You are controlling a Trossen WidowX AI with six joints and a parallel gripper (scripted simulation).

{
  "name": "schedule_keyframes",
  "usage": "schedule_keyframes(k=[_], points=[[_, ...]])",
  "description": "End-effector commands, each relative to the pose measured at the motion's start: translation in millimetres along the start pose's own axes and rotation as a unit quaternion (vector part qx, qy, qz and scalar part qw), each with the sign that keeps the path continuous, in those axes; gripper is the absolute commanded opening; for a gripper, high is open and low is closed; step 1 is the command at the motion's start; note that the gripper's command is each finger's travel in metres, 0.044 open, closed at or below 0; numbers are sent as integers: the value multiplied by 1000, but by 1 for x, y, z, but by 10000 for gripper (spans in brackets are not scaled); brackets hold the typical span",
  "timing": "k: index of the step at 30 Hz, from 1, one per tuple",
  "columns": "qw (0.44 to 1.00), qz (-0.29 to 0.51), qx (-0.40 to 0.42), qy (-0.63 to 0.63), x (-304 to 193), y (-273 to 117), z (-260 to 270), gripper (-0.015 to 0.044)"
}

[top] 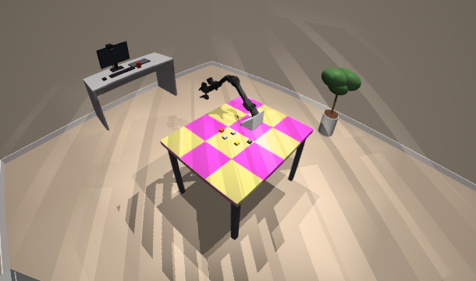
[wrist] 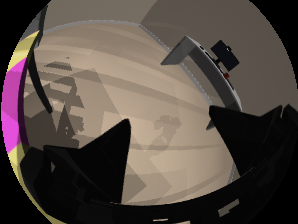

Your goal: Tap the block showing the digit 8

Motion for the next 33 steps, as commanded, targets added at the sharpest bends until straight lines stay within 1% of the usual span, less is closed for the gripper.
schedule_keyframes(k=[1, 5, 9, 14, 19, 23, 26, 31, 33], points=[[993, 6, 77, 94, 38, 16, 43, 400], [968, 25, 178, 176, 89, 22, 96, 400], [933, 56, 279, 220, 143, 11, 145, 400], [888, 106, 389, 222, 205, -25, 199, 400], [853, 157, 467, 173, 254, -80, 239, 400], [838, 190, 500, 106, 282, -131, 260, 400], [836, 206, 507, 45, 296, -170, 269, 400], [849, 207, 482, -65, 307, -232, 273, 400], [855, 200, 468, -94, 308, -248, 273, 400]])
Point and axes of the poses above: the point midway between the two fingers, 35 mm back from their tips, its own y axis out along the fingers, its own z axis across the jaws, x = y × z, the point moved 8 cm from there along -y, back along the fingers, and after that the axes turned 14 degrees about -y, right-handed, at the moved point
